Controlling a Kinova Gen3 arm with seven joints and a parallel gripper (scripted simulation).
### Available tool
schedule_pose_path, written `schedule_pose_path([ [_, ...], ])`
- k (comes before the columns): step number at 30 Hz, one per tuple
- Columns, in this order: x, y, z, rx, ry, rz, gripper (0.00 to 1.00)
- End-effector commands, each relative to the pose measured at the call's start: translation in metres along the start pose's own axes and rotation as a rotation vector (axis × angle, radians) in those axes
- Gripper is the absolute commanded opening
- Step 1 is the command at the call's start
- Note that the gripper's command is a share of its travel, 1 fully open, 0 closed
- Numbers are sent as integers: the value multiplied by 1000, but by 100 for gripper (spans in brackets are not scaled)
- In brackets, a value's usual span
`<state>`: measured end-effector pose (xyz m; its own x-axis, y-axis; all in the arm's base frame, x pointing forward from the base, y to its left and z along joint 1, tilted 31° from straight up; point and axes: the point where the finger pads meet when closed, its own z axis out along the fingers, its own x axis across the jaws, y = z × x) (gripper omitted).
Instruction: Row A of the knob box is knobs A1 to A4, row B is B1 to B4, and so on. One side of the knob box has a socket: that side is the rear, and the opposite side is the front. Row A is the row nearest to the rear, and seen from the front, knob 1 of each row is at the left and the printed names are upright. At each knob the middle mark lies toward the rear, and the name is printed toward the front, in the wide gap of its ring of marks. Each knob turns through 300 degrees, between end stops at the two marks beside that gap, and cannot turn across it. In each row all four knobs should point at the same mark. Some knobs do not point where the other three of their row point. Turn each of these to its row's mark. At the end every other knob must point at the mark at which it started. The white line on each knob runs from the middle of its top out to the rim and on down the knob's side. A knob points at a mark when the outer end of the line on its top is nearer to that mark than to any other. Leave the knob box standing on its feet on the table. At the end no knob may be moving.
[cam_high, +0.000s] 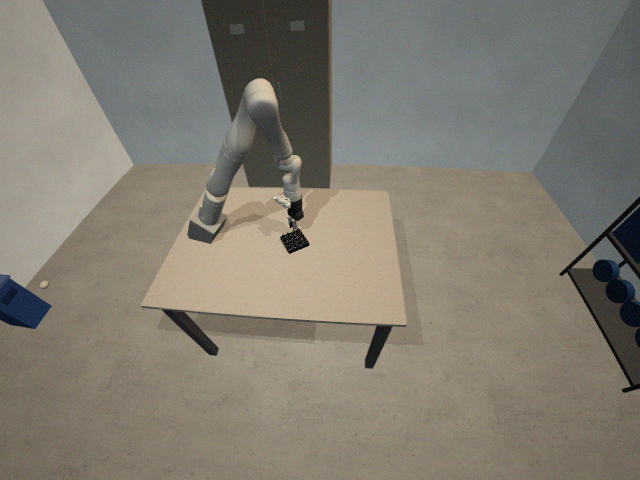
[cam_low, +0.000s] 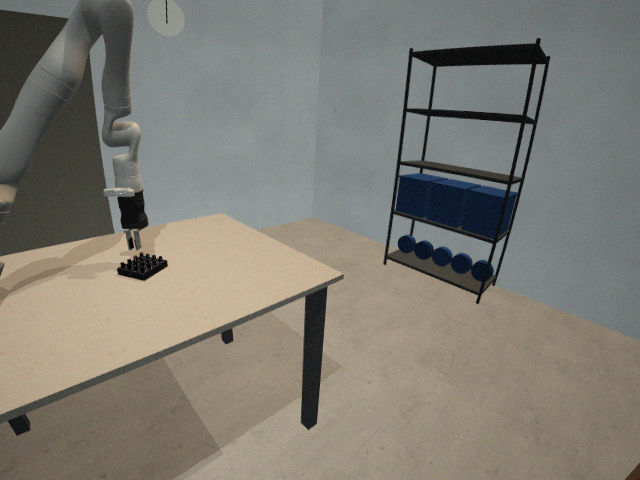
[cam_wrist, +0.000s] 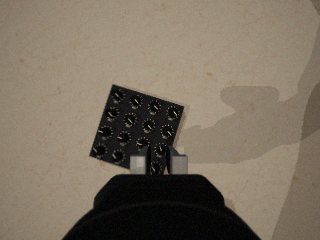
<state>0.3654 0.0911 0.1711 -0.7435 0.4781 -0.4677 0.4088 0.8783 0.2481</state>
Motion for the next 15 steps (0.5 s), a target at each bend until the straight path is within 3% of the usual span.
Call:
schedule_pose_path([
  [1,3,-2,6,6,7,-3,46],
  [15,4,-2,17,6,7,-3,46],
])
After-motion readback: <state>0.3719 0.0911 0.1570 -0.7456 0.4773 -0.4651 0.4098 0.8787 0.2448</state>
